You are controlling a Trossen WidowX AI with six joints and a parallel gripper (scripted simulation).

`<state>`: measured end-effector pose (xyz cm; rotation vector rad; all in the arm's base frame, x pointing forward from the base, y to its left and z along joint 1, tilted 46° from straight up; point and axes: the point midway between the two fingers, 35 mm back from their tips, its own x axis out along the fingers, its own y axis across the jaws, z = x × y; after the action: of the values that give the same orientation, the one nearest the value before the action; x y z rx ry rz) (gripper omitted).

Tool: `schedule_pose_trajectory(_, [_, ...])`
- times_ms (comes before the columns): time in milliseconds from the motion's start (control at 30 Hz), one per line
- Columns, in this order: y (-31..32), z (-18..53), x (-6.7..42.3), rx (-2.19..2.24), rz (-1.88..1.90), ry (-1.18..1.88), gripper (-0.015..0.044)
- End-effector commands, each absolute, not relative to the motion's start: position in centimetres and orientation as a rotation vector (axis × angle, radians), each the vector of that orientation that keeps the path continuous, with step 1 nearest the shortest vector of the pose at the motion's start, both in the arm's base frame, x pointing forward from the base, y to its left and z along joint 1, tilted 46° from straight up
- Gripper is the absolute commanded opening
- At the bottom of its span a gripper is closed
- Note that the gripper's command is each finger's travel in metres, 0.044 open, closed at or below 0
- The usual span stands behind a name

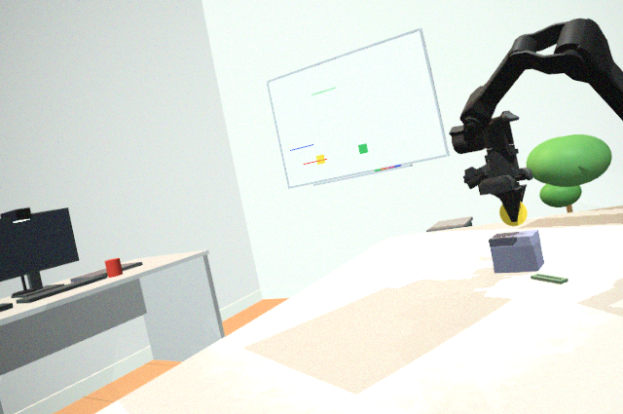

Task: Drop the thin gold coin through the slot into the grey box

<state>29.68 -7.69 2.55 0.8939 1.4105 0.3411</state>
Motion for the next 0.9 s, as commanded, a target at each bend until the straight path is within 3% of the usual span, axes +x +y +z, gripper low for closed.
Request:
schedule_pose_trajectory(0, [-8.6,1.6,30.0,0.889,0.342,1.412,0.0])
schedule_pose_trajectory(867, [-9.9,0.2,30.4,0.891,0.344,1.409,0.0])
